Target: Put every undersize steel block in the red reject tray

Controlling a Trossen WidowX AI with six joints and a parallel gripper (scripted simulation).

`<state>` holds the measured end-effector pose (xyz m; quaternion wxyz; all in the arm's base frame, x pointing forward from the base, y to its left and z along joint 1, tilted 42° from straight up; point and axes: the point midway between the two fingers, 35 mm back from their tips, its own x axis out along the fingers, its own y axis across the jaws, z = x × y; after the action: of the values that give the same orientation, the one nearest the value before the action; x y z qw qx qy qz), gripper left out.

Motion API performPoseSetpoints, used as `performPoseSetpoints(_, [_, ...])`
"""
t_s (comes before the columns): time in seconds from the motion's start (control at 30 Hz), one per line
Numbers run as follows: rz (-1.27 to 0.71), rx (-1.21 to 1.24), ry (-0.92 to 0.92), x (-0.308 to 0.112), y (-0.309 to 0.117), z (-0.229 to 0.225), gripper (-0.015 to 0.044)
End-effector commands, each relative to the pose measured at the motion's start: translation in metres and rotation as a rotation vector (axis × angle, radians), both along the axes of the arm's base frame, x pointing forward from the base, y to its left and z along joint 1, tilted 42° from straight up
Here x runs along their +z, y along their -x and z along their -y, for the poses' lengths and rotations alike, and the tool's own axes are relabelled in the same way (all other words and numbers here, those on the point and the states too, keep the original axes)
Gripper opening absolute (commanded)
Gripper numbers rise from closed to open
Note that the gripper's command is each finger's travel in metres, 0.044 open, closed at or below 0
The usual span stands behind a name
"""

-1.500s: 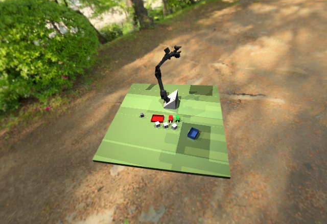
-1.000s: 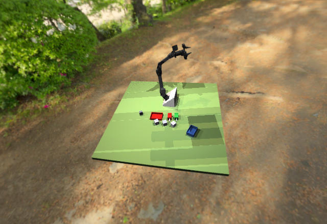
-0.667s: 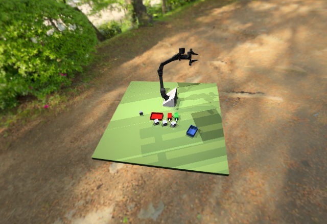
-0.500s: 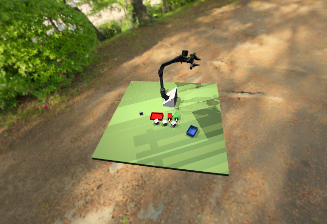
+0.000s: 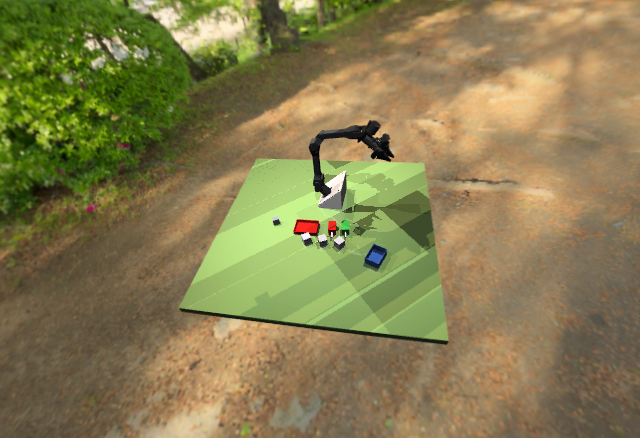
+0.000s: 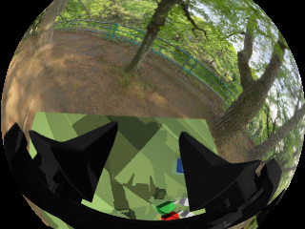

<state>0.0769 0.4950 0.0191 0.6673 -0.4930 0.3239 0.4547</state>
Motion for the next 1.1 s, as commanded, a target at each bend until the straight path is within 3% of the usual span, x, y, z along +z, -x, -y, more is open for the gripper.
performPoseSetpoints(0.0, [0.078, 0.162, 0.253, -0.025, -0.056, 0.042, 0.03])
performPoseSetpoints(0.3, [0.046, 0.514, 0.692, -0.059, -0.137, 0.135, 0.03])
performPoseSetpoints(0.6, [-0.186, 0.94, 1.015, -0.081, -0.183, 0.242, 0.03])
performPoseSetpoints(0.8, [-0.422, 1.267, 1.104, -0.09, -0.194, 0.314, 0.03])
performPoseSetpoints(1.07, [-0.693, 1.638, 1.047, -0.095, -0.192, 0.384, 0.03])
